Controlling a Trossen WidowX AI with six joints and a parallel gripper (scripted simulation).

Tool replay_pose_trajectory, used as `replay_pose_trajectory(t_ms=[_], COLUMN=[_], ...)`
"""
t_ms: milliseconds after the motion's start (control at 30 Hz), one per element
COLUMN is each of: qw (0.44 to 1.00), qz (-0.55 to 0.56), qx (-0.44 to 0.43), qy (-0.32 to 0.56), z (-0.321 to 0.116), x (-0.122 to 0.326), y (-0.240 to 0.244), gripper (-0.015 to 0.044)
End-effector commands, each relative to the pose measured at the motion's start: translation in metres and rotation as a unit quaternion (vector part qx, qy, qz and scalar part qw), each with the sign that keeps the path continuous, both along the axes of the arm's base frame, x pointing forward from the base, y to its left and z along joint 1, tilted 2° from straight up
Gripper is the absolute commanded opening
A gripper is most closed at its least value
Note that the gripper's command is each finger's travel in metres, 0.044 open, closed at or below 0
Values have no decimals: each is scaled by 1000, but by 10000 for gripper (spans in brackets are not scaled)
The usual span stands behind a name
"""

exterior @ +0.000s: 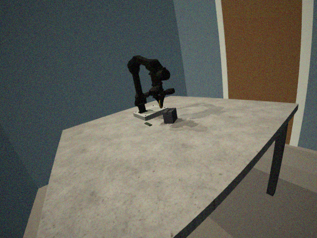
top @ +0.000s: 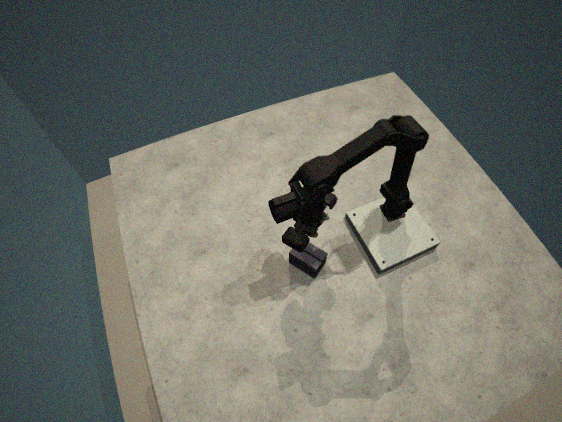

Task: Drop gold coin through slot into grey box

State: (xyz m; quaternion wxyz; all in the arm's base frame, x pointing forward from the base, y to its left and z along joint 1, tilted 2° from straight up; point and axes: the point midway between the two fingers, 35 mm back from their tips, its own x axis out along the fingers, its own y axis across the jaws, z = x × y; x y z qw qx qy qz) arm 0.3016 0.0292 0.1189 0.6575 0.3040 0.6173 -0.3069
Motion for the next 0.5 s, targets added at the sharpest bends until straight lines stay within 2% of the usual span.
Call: replay_pose_trajectory(t_ms=[0, 467], qw=[1000, 1000], qz=[-3, -11], qx=[-1, -1], qy=[2, 2], z=[-1, -2], x=[4, 14], y=[9, 42], gripper=[0, 0])
